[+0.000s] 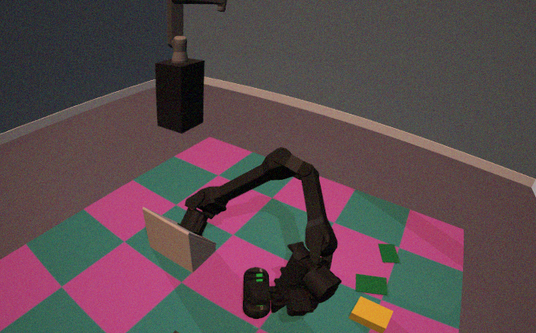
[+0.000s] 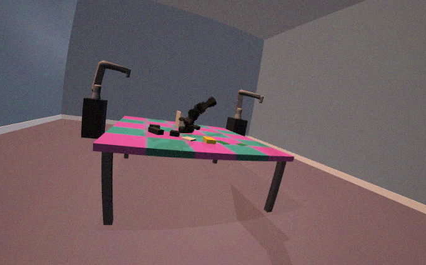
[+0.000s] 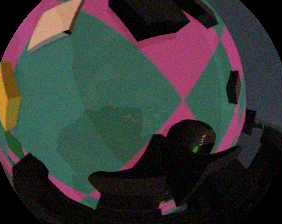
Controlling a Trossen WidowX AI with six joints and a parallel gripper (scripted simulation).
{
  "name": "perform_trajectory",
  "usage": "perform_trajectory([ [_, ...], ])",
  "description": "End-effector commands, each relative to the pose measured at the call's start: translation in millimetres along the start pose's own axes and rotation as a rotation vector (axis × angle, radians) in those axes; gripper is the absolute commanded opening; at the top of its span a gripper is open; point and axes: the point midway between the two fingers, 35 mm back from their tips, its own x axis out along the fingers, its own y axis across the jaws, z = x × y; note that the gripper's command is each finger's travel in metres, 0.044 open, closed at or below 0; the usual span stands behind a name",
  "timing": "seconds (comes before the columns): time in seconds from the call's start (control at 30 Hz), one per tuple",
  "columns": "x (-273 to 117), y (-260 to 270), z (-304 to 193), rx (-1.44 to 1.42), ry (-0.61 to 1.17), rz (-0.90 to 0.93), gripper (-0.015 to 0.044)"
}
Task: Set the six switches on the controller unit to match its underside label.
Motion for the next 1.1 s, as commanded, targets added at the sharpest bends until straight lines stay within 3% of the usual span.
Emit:
perform_trajectory([
  [0.0, 6, -9, -3, 0.010, 0.018, -0.016, 0.0000],
  [0.9, 9, -19, -2, 0.010, 0.018, -0.017, 0.0000],
  [1.07, -41, 17, -5, 0.007, 0.012, -0.011, 0.0000],
])
